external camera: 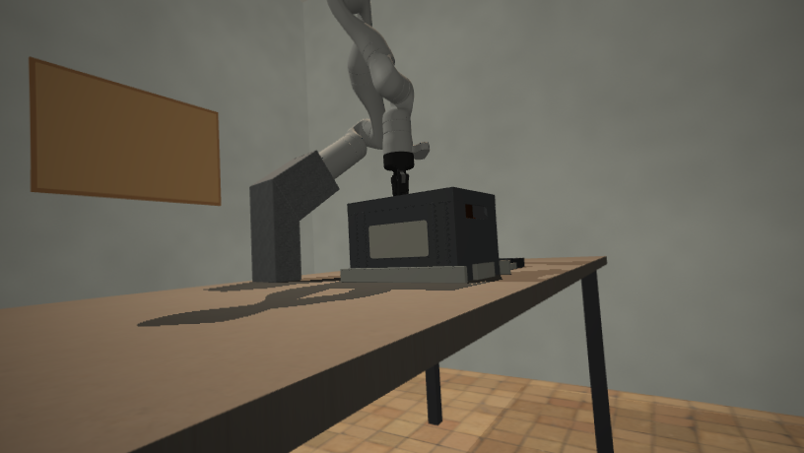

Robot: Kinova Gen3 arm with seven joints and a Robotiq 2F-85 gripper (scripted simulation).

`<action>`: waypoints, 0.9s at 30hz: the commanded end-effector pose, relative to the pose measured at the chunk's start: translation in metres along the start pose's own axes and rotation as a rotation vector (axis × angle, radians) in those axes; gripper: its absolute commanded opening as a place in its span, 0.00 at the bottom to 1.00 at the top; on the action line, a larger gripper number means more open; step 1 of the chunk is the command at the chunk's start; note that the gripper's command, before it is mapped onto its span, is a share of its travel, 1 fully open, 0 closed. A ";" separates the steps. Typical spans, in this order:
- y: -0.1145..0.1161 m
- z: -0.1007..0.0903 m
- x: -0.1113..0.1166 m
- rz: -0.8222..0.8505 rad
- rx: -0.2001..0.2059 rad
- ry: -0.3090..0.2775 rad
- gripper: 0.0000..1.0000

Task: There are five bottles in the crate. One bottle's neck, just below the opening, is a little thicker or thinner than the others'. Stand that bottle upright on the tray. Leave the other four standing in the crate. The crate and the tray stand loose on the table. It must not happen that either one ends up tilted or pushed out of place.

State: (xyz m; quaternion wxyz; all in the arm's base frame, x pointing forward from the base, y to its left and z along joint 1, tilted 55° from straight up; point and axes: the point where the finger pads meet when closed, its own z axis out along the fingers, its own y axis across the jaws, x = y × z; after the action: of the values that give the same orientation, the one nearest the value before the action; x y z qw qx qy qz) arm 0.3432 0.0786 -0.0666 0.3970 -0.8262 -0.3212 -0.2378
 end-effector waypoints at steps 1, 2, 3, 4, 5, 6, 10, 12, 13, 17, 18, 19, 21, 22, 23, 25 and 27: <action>0.000 0.000 0.000 0.000 -0.001 0.000 0.00; 0.000 0.000 0.000 0.000 -0.001 0.000 0.00; 0.000 -0.001 0.000 0.000 -0.001 0.000 0.00; 0.000 -0.001 0.000 0.000 -0.001 0.000 0.00; 0.000 -0.001 0.000 0.000 -0.001 0.000 0.00; 0.000 -0.001 0.000 0.000 -0.001 0.000 0.00; 0.000 -0.003 0.000 0.000 -0.001 0.000 0.00; 0.000 -0.004 0.000 0.000 -0.001 0.000 0.00; 0.000 -0.004 0.000 0.000 -0.001 0.000 0.00; 0.000 -0.008 0.000 0.000 -0.001 0.000 0.00; 0.000 -0.009 0.000 0.000 -0.001 0.000 0.00; 0.000 -0.010 0.000 0.000 -0.001 0.000 0.00; 0.000 -0.012 0.000 0.000 -0.001 0.000 0.00; 0.000 -0.012 0.000 0.000 -0.001 0.000 0.00; 0.000 -0.012 0.000 0.000 -0.001 0.000 0.00; 0.000 -0.014 0.000 0.000 -0.001 0.000 0.00; 0.000 -0.017 0.000 0.000 -0.001 0.000 0.00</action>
State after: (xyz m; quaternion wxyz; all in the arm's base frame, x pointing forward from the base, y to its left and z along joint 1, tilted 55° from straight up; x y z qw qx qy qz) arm 0.3397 0.0692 -0.0580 0.3988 -0.8250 -0.3229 -0.2366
